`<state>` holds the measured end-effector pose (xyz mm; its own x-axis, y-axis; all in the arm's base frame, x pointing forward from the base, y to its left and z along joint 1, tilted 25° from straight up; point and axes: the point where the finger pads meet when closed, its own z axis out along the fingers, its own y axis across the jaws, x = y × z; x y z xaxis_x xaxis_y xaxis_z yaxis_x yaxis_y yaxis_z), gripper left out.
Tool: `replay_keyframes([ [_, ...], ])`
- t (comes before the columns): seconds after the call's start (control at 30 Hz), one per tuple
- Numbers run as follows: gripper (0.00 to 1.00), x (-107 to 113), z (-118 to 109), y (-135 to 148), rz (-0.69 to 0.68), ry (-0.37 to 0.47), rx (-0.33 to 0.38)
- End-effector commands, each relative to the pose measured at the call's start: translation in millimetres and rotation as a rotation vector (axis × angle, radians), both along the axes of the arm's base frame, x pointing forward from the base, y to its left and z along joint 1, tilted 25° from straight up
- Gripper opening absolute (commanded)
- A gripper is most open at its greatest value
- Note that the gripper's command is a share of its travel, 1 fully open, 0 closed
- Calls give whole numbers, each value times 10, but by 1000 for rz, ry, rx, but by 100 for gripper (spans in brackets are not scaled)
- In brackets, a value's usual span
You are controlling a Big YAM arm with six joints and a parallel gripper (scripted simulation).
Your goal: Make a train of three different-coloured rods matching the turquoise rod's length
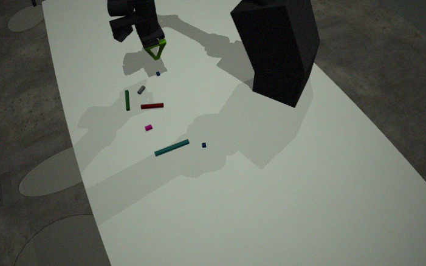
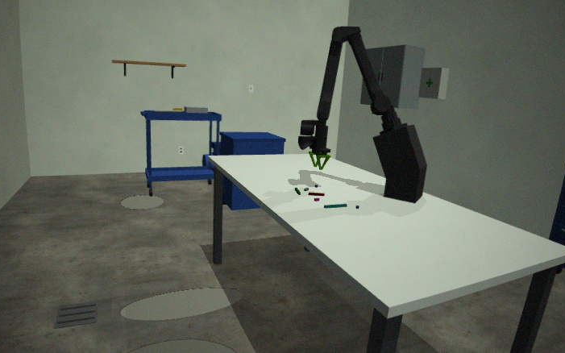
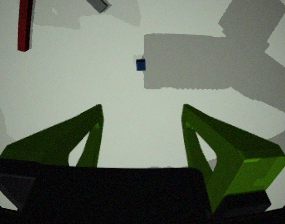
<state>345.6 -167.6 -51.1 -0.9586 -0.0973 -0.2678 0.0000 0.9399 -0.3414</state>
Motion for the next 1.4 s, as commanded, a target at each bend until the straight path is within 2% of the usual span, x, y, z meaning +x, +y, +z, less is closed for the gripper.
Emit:
replay_keyframes([
  [0.0,100,-8,-15,28,2,12,4],
  [0.53,100,-8,-15,28,2,12,4],
  [0.63,100,105,-24,93,6,8,5],
  [0.7,100,246,-75,249,12,13,7],
  [0.8,100,581,-221,715,28,23,8],
  [0.83,100,581,-221,715,28,23,8],
  [0.9,100,796,-350,1132,42,27,3],
  [0.97,100,796,-350,1132,42,27,3],
  [1.07,100,996,-529,1715,61,26,-10],
  [1.13,100,1048,-602,1949,69,23,-16],
  [1.2,100,1062,-627,2030,72,22,-18],
  [1.23,100,942,-675,2006,72,43,-22],
  [1.27,23,986,-598,1879,42,26,-18],
  [1.37,23,1108,-488,1903,41,-6,-13],
])
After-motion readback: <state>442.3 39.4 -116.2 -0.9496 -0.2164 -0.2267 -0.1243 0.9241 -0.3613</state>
